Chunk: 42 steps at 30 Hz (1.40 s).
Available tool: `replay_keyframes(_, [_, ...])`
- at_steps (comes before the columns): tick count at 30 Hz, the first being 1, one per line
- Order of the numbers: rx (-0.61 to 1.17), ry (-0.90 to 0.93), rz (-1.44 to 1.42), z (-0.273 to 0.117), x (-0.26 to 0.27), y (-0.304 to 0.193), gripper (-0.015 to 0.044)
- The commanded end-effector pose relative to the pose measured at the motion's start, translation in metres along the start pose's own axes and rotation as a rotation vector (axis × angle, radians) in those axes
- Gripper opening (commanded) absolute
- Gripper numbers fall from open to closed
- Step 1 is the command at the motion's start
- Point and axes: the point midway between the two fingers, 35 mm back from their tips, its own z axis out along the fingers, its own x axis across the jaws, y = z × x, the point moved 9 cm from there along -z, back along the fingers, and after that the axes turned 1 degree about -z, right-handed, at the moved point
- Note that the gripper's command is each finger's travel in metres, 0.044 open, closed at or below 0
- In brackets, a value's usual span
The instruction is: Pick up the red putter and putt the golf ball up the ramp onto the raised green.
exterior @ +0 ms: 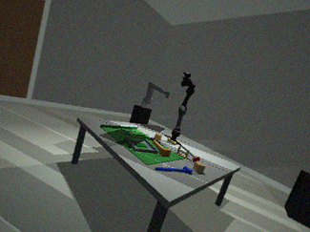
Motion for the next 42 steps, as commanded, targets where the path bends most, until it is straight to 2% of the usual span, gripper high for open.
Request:
replay_keyframes(1, [0.002, -0.002, -0.005, 0.0, -0.001, 0.0, 0.0426])
replay_keyframes(2, [0.009, -0.006, -0.019, -0.002, -0.003, 0.0, 0.044])
replay_keyframes(13, [0.176, -0.188, -0.42, -0.031, -0.065, 0.0, 0.044])
replay_keyframes(20, [0.423, -0.413, -0.871, -0.073, -0.135, 0.013, 0.044])
replay_keyframes(24, [0.525, -0.494, -0.885, -0.093, -0.153, 0.019, 0.044])
replay_keyframes(33, [0.745, -0.635, -1.218, -0.137, -0.196, 0.044, 0.044])
replay_keyframes(42, [1.163, -0.816, -1.57, -0.203, -0.241, 0.086, 0.044])
